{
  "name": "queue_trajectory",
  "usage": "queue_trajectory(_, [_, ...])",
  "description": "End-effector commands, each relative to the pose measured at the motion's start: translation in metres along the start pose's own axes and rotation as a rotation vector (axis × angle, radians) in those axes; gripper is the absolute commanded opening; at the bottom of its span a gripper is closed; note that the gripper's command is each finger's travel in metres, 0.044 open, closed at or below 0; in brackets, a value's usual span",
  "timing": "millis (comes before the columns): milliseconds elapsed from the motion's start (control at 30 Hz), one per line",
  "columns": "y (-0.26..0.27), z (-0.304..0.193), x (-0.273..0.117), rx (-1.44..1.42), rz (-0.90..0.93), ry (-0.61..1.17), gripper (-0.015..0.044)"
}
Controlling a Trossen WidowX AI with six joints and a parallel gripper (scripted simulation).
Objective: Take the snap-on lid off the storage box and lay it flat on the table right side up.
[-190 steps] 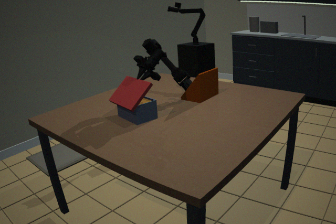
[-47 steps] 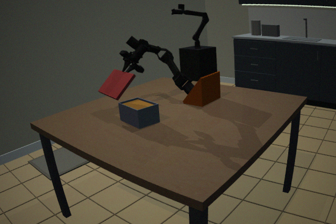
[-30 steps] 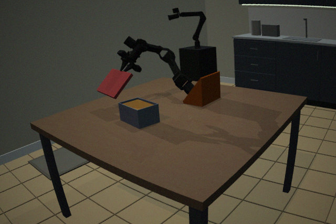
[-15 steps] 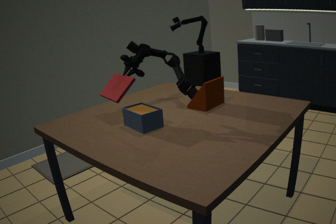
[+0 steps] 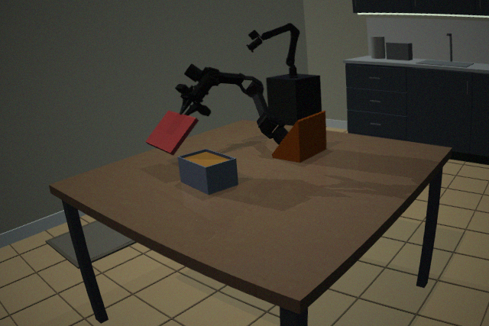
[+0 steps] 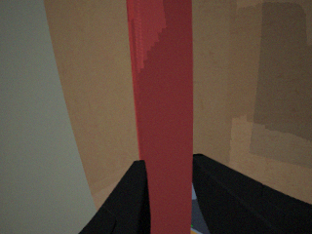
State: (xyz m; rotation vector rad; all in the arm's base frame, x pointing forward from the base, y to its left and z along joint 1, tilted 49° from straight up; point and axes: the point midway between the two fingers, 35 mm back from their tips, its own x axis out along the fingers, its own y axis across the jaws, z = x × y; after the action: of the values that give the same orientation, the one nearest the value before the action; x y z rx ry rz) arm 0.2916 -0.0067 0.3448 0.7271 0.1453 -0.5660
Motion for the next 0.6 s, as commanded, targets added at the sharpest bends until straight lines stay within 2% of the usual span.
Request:
queue_trajectory(0, [-0.001,0.002,-0.001,0.008,0.019,0.003,0.0])
queue_trajectory(567, [-0.011,0.002,0.007,0.009,0.02,0.002,0.0])
